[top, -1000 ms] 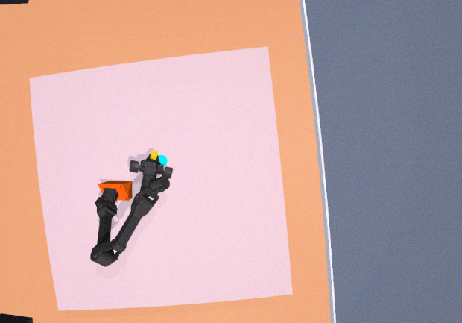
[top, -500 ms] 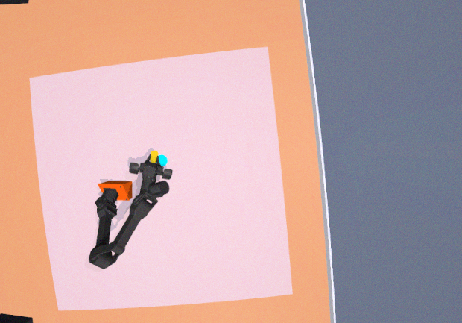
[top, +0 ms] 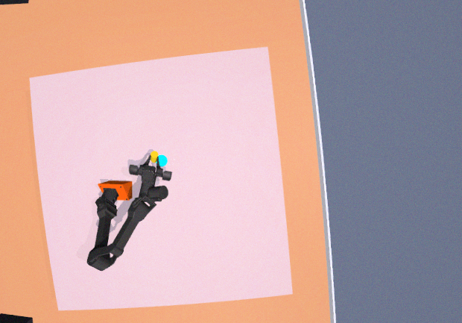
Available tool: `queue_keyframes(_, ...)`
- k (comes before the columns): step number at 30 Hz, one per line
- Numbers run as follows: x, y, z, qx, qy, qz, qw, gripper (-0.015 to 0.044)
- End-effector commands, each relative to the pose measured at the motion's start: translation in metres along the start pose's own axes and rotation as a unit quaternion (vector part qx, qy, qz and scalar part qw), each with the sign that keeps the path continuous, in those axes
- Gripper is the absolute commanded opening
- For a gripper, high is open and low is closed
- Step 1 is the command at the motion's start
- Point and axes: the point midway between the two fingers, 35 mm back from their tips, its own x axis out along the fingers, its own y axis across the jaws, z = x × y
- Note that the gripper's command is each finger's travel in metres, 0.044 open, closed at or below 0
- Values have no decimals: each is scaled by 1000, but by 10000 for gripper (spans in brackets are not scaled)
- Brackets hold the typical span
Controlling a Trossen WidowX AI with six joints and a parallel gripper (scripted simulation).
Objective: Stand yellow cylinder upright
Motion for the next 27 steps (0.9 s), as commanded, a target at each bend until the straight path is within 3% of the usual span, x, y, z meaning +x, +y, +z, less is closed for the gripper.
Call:
queue_keyframes(1, -2, 2, 0, -8, -20, -1, 1000, 105)
queue_keyframes(27, -16, 3, 0, -45, -112, -28, 992, 105)
